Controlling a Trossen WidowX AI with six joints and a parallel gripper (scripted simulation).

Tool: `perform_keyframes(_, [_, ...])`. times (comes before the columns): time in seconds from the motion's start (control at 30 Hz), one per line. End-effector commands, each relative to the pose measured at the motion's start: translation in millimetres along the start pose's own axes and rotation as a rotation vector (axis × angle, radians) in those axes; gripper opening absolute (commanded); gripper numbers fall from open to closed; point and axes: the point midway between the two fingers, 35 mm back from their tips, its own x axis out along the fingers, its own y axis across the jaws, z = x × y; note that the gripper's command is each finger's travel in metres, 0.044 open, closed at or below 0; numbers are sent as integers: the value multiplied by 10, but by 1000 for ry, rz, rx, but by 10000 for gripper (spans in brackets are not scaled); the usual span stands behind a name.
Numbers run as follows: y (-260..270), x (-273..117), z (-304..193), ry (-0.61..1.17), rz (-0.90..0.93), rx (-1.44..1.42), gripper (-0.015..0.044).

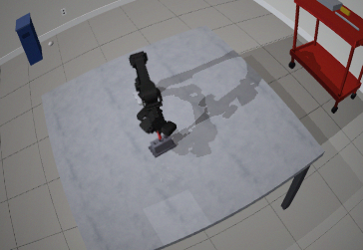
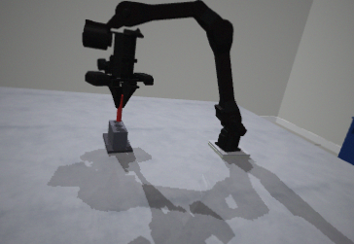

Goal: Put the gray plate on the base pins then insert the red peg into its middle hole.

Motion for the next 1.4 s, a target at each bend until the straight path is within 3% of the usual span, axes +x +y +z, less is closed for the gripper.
perform_keyframes(0.0, [2,0,1,-1,1,-3,0])
perform_keyframes(1.37, [2,25,5,-1,0,-3,0])
